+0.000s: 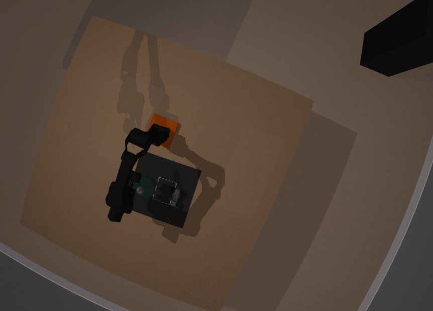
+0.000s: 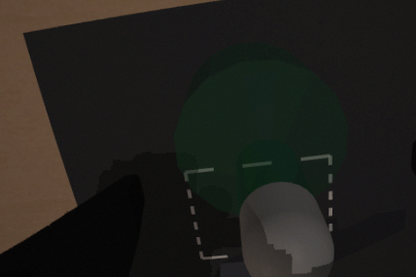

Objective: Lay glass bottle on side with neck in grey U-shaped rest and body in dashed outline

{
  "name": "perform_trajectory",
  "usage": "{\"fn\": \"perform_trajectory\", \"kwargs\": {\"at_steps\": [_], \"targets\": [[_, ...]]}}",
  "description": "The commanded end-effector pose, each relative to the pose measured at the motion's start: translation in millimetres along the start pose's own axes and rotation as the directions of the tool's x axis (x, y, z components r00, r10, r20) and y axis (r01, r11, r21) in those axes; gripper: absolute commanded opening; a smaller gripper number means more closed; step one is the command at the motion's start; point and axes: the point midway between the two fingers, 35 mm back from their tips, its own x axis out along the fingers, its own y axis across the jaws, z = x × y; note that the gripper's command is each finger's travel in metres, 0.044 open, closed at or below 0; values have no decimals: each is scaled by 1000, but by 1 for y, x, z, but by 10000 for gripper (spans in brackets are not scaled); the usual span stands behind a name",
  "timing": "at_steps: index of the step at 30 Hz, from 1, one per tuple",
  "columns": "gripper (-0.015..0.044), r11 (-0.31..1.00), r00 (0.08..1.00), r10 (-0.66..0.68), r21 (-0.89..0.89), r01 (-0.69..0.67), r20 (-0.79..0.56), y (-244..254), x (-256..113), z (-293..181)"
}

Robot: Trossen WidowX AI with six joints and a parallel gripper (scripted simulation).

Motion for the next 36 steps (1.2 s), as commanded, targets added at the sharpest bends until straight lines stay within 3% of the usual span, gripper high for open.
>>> {"fn": "perform_trajectory", "kwargs": {"at_steps": [1, 16, 28, 36], "targets": [[440, 1000, 1000, -2, 3, 2, 2, -1, 0, -6], [440, 1000, 1000, -3, 4, 3, 0, -1, 0, -28], [125, 1000, 1000, -3, 4, 3, 0, -1, 0, -28], [125, 1000, 1000, -3, 4, 3, 0, -1, 0, -28]]}}
